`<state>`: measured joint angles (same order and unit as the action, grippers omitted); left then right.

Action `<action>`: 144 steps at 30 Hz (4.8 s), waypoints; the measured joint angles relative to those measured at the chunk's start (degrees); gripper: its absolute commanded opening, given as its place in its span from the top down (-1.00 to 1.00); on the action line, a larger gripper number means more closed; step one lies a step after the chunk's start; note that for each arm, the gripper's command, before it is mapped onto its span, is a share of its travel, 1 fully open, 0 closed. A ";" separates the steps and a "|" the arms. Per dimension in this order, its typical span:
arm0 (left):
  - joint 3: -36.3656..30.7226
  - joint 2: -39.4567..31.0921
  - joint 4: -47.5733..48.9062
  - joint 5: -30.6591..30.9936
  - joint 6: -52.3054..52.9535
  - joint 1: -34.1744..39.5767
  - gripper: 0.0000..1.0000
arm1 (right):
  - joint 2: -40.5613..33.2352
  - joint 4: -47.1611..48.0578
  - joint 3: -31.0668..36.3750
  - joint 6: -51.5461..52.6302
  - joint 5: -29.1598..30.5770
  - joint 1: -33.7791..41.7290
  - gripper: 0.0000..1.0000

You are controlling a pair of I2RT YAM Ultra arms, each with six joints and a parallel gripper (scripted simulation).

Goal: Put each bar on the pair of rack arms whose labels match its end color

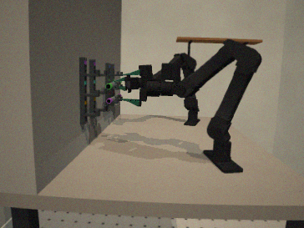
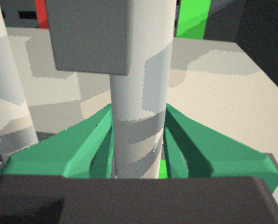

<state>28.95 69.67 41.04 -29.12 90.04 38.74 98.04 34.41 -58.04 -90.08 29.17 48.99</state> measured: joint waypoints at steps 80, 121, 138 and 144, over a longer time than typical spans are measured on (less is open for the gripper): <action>0.00 0.00 0.00 -0.02 0.00 0.00 -1.00 | 1.27 5.33 1.51 0.00 0.00 0.00 1.00; 0.00 0.00 0.00 -0.02 0.00 0.00 -1.00 | 1.53 6.47 1.84 0.00 0.00 0.00 1.00; 0.00 0.00 0.00 -0.02 0.00 0.00 -1.00 | 1.64 6.82 1.95 0.00 0.00 0.00 1.00; 0.00 0.00 0.00 -0.02 0.00 0.00 -1.00 | 1.66 6.95 1.97 0.00 0.00 0.00 0.96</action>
<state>28.95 69.67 41.04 -29.15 90.04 38.74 99.70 41.36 -56.07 -90.08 29.17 48.99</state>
